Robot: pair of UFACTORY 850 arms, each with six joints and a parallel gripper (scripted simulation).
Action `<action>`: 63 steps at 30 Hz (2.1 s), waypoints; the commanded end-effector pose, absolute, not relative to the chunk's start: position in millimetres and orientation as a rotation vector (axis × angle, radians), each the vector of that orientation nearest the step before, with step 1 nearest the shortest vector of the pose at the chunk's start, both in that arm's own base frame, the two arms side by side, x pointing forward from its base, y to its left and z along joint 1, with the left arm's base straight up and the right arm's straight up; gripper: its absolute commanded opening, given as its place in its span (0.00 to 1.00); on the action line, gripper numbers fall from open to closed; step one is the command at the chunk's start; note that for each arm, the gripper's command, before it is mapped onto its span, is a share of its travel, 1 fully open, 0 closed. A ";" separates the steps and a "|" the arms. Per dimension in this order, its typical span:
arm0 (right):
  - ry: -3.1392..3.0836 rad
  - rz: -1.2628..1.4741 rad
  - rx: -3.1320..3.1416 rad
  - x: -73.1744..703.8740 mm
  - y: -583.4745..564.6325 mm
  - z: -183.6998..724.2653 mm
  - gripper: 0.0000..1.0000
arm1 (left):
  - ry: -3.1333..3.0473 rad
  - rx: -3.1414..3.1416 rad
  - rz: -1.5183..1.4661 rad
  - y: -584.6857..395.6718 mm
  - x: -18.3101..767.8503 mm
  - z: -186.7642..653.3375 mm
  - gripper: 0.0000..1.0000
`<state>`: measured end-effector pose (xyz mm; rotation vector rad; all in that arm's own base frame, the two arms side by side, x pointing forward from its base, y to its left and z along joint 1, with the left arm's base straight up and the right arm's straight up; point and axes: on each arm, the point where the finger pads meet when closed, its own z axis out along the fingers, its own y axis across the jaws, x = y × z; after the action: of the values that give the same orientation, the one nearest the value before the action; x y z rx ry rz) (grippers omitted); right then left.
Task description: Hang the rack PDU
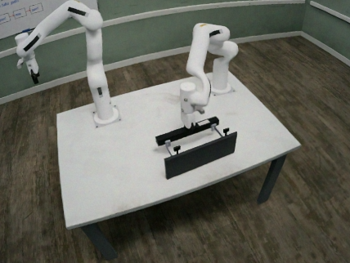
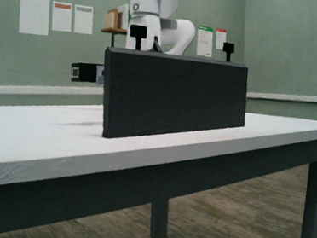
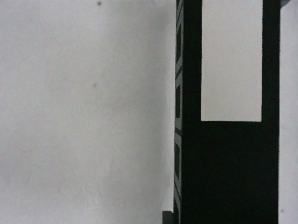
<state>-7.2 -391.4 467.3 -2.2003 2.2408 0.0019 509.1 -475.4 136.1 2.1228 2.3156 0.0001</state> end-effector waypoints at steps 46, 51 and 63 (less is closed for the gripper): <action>2.242 0.000 -2.201 -7.2 -391.8 468.0 1.00 | 2.314 2.121 0.000 -475.2 518.9 137.3 0.00; 2.242 0.000 -2.201 -7.2 -391.8 468.0 1.00 | 2.314 2.121 0.000 -475.2 518.9 137.3 0.00; 2.242 0.000 -2.201 -7.2 -391.8 468.0 1.00 | 2.314 2.121 0.000 -474.9 521.9 137.3 0.00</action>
<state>-7.2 -391.4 467.3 -2.2003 2.2408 0.0019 520.2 -474.4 136.1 2.1228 2.3156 0.0001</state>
